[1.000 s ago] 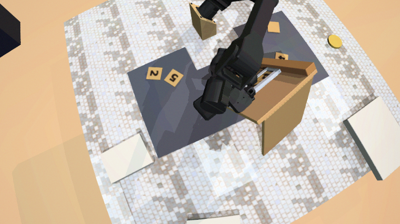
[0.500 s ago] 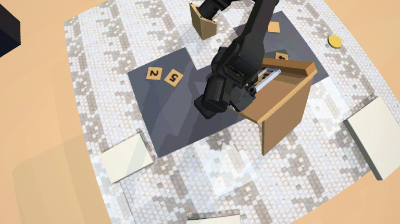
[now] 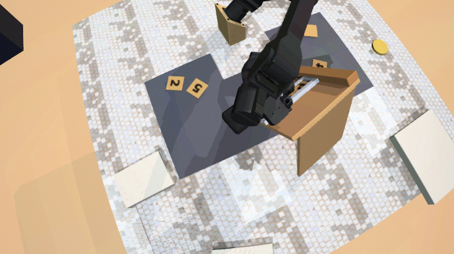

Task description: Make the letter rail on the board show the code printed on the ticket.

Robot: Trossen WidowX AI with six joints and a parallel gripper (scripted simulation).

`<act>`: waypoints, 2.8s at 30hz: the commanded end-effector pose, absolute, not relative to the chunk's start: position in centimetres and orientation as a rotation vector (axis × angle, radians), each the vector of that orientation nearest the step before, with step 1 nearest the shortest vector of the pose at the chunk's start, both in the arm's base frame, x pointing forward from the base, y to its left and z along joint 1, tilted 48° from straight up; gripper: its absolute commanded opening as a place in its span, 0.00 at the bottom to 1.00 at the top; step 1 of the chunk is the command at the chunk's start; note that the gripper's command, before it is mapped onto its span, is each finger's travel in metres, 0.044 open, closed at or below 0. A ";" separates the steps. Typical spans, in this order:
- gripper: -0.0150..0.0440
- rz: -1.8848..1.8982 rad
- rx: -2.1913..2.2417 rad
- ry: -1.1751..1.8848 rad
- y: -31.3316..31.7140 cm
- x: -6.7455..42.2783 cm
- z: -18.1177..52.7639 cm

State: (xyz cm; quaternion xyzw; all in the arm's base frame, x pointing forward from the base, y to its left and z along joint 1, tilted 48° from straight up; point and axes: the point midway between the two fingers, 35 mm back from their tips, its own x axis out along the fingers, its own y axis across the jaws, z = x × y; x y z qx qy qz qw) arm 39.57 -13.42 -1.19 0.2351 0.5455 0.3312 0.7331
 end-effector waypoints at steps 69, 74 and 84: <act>1.00 0.474 0.713 0.564 -16.9 25.2 12.5; 1.00 0.474 0.713 0.564 -16.9 25.2 12.5; 1.00 0.474 0.713 0.564 -16.9 25.2 12.5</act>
